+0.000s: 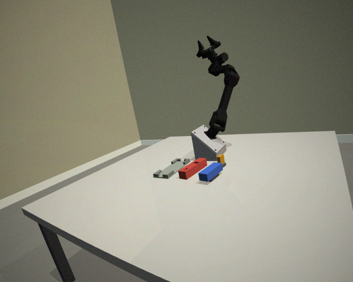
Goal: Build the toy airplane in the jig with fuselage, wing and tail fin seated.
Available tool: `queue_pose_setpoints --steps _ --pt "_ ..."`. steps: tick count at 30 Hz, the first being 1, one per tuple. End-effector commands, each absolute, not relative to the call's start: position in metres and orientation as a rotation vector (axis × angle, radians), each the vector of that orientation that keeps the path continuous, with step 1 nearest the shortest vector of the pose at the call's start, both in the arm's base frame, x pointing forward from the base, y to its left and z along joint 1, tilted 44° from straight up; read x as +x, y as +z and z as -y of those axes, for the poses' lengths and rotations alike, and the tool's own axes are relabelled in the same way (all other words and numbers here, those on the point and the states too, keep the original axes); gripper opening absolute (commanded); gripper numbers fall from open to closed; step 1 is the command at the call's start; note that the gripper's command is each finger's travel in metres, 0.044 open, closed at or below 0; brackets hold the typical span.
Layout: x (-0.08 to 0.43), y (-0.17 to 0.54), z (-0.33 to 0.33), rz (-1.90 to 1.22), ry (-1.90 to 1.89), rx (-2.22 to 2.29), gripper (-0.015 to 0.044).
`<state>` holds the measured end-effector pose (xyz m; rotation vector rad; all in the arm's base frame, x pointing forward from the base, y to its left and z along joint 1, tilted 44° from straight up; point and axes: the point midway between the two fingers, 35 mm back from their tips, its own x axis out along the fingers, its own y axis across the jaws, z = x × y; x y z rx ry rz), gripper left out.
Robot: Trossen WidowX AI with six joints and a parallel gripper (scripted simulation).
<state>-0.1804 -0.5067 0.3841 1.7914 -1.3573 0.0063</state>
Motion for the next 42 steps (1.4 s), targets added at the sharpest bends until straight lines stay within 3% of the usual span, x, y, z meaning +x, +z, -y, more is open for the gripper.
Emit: queue_pose_setpoints --steps 1,6,15,23,32,42 --pt "-0.180 0.384 0.507 1.357 0.006 1.791 0.0426" --pt "-0.153 0.370 0.523 1.331 -0.044 1.825 0.0440" --pt "-0.029 0.306 0.562 1.142 -0.278 1.938 0.0440" --pt "0.094 0.242 0.557 0.830 -0.495 1.971 0.0440" --pt "0.230 0.174 0.494 0.314 -0.612 1.876 0.0440" --pt "0.337 0.103 0.366 -0.317 -0.551 1.651 0.0440"
